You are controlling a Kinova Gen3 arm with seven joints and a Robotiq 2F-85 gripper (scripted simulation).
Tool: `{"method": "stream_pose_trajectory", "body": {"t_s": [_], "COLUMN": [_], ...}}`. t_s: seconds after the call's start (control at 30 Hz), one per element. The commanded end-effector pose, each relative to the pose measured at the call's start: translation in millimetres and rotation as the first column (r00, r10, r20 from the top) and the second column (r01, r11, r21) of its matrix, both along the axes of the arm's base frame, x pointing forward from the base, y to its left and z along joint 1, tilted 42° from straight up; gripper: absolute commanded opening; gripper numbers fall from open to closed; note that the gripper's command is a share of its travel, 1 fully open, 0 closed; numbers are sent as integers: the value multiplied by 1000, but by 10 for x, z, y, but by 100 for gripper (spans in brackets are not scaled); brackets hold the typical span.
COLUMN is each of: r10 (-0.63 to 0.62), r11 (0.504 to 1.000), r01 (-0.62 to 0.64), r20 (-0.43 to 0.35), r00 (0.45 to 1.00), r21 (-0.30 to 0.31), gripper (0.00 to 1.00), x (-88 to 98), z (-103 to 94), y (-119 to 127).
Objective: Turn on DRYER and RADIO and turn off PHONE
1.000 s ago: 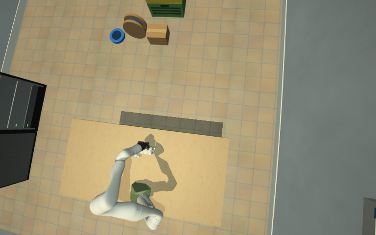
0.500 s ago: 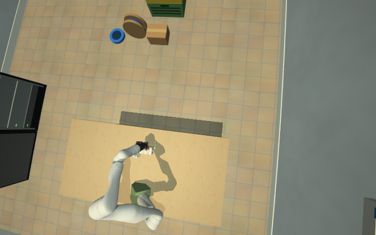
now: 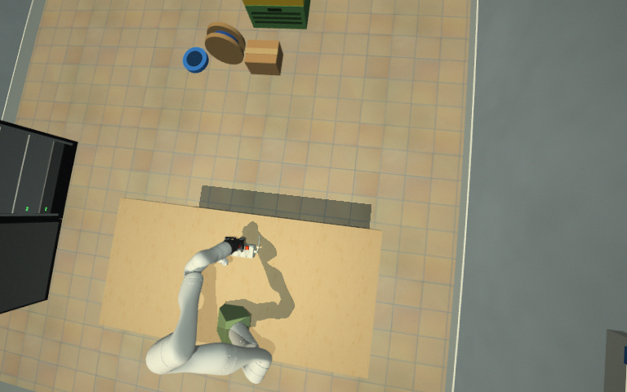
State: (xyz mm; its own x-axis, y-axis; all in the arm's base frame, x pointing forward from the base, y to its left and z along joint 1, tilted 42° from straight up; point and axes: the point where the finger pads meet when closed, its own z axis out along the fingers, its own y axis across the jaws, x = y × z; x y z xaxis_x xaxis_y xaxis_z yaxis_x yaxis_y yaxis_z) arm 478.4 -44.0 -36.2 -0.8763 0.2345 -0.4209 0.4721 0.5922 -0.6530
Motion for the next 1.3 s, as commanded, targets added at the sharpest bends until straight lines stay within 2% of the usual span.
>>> {"method": "stream_pose_trajectory", "body": {"t_s": [0.0,1.27], "r10": [3,3], "r11": [1000,1000], "r01": [-3,-3], "r20": [4,3], "r00": [1000,1000], "r21": [4,4], "gripper": [0,0], "x": [14,14], "z": [14,53], "y": [27,60]}}
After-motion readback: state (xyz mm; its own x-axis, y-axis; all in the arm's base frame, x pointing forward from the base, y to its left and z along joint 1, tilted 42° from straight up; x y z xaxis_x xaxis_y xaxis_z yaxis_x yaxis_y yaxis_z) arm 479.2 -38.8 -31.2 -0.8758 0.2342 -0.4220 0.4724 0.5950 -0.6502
